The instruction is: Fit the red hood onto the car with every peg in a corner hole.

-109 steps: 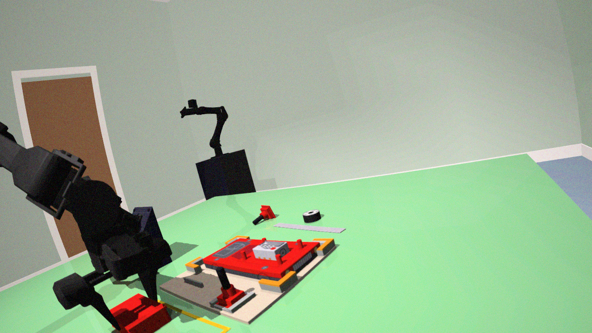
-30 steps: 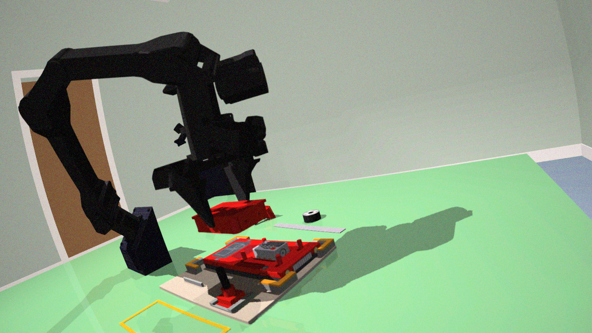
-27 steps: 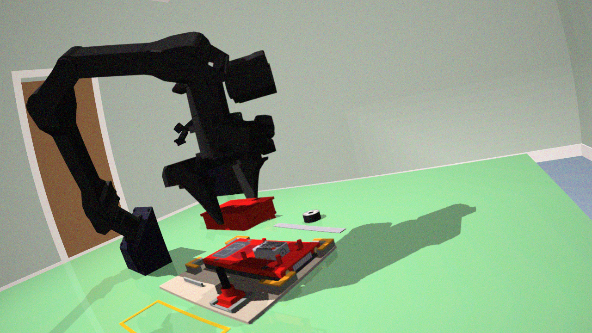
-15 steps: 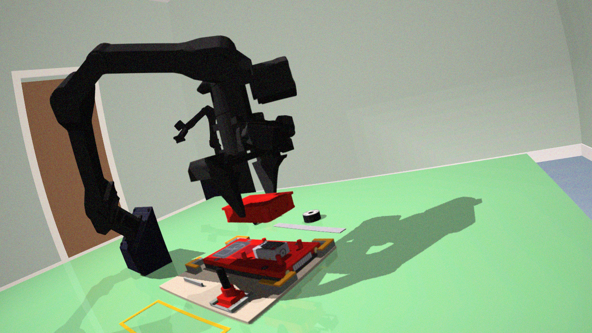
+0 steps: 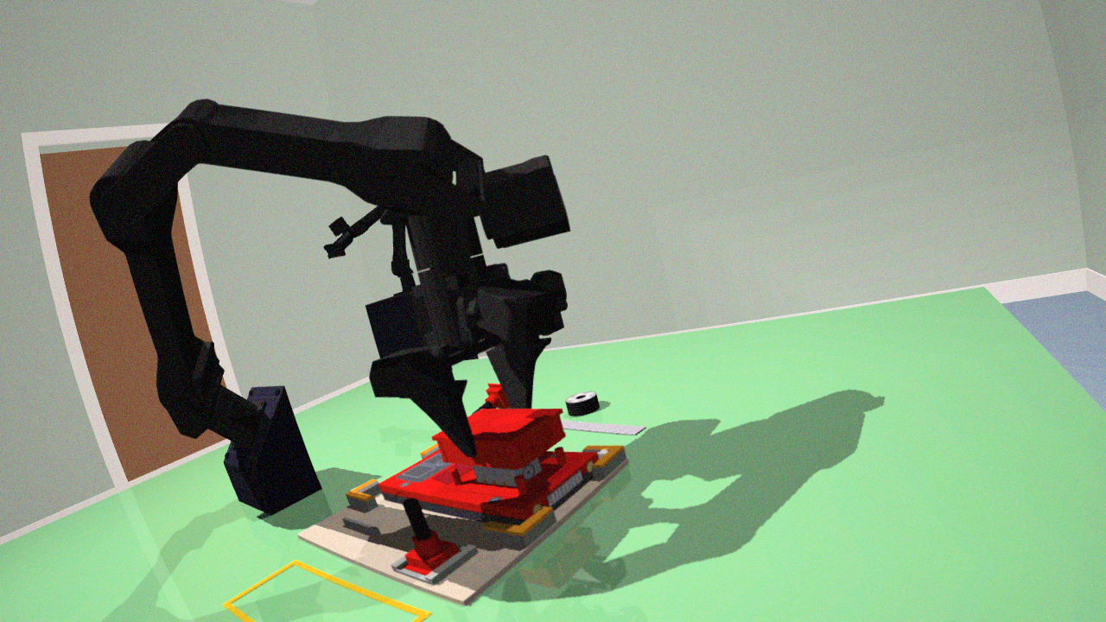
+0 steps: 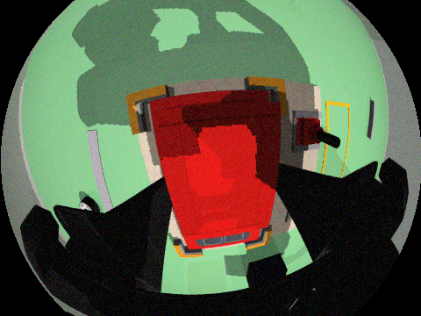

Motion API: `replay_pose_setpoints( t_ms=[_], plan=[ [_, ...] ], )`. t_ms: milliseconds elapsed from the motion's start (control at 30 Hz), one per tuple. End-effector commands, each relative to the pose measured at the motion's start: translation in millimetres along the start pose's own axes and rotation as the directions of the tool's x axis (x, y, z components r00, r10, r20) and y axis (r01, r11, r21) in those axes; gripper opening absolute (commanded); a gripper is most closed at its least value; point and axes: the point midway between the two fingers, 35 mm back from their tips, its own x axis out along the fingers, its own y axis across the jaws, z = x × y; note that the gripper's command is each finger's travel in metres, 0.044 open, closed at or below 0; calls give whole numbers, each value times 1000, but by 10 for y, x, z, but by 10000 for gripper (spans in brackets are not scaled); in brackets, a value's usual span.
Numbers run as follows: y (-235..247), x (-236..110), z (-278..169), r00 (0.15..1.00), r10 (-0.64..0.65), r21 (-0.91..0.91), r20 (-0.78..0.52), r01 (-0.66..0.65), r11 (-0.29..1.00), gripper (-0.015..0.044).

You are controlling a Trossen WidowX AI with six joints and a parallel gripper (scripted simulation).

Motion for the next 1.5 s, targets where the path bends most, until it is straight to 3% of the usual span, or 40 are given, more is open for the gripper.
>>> replay_pose_setpoints(
  t_ms=[0,1467],
  plan=[
    [1,33,-5,1000,-2,-4,6,2,1000,0],
    [0,106,-4,1000,-2,-4,6,2,1000,0]
  ],
)
